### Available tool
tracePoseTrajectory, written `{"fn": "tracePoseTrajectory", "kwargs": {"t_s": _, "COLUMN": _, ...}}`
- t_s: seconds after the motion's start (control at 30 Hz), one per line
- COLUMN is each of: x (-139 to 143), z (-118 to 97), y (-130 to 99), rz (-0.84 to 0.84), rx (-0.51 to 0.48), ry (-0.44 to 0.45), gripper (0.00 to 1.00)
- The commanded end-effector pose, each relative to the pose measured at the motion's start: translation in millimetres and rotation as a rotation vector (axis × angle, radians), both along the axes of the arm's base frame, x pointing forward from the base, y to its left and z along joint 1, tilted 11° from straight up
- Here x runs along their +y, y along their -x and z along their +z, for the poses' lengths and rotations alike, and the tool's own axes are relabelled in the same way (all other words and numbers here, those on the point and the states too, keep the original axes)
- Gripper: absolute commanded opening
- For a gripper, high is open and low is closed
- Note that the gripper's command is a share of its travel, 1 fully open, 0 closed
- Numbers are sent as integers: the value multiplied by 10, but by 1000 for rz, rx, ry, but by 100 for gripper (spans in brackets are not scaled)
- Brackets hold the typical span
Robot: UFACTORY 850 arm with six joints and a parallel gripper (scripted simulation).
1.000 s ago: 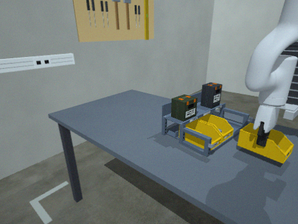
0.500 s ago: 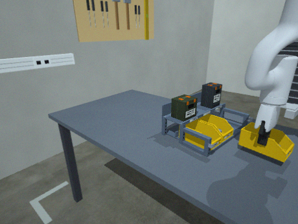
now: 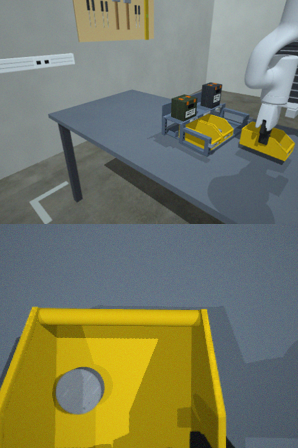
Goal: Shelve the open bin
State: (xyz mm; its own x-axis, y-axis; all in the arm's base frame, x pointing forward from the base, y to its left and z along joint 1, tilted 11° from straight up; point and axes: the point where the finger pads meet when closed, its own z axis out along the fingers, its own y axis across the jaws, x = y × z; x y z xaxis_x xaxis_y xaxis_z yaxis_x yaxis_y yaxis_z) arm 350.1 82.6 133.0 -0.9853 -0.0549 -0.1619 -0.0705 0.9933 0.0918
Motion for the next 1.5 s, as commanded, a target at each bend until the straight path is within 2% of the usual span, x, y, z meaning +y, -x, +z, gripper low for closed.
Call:
{"fn": "tracePoseTrajectory", "kwargs": {"t_s": 0.0, "x": -113, "z": -10, "y": -19, "rz": 0, "rx": -4, "ry": -4, "gripper": 0}}
{"fn": "tracePoseTrajectory", "kwargs": {"t_s": 0.4, "x": -113, "z": -10, "y": -19, "rz": 0, "rx": -4, "ry": -4, "gripper": 0}}
{"fn": "tracePoseTrajectory", "kwargs": {"t_s": 0.57, "x": -260, "z": -26, "y": -34, "rz": 0, "rx": -4, "ry": -4, "gripper": 0}}
{"fn": "tracePoseTrajectory", "kwargs": {"t_s": 0.97, "x": -260, "z": -26, "y": -34, "rz": 0, "rx": -4, "ry": -4, "gripper": 0}}
{"fn": "tracePoseTrajectory", "kwargs": {"t_s": 1.13, "x": -406, "z": -43, "y": -50, "rz": 0, "rx": -4, "ry": -4, "gripper": 0}}
{"fn": "tracePoseTrajectory", "kwargs": {"t_s": 1.47, "x": -406, "z": -43, "y": -50, "rz": 0, "rx": -4, "ry": -4, "gripper": 0}}
